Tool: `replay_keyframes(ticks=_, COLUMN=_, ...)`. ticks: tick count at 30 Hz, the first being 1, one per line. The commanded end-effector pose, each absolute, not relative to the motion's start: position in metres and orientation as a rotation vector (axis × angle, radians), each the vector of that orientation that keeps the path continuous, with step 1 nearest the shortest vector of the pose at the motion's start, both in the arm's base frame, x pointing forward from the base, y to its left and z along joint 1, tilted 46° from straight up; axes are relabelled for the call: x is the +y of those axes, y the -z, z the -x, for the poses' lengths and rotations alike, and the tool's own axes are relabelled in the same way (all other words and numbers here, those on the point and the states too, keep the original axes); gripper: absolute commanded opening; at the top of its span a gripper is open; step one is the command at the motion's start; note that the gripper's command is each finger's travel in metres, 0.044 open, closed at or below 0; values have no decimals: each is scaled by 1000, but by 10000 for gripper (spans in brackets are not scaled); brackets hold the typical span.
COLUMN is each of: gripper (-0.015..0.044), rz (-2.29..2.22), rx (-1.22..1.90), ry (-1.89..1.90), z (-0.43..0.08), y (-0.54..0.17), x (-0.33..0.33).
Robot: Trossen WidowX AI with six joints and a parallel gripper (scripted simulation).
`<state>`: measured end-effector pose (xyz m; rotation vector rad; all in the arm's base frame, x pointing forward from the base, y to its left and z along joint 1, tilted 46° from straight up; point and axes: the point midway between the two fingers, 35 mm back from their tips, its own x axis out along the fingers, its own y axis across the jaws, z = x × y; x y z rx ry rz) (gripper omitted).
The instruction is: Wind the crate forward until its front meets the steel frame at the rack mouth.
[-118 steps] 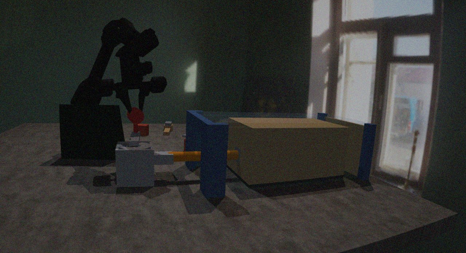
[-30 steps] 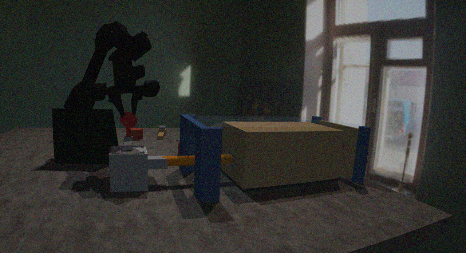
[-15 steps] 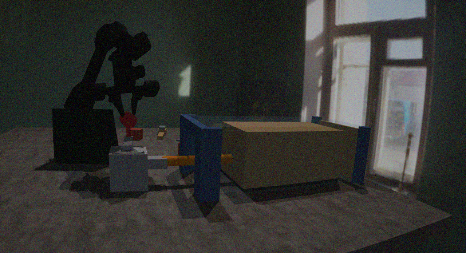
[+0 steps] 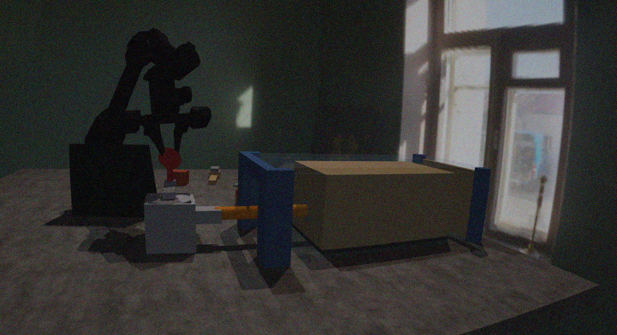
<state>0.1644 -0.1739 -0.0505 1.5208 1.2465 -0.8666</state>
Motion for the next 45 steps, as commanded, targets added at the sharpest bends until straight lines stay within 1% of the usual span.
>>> replay_keyframes(ticks=1, gripper=0, rz=-1512, rx=1337, ry=927, z=-142, y=66, x=-161)
replay_keyframes(ticks=25, gripper=0, rz=-1511, rx=1338, ry=928, z=-133, y=69, x=-163)
replay_keyframes(ticks=45, gripper=0, rz=-1510, rx=1338, ry=930, z=-110, y=80, x=-170)
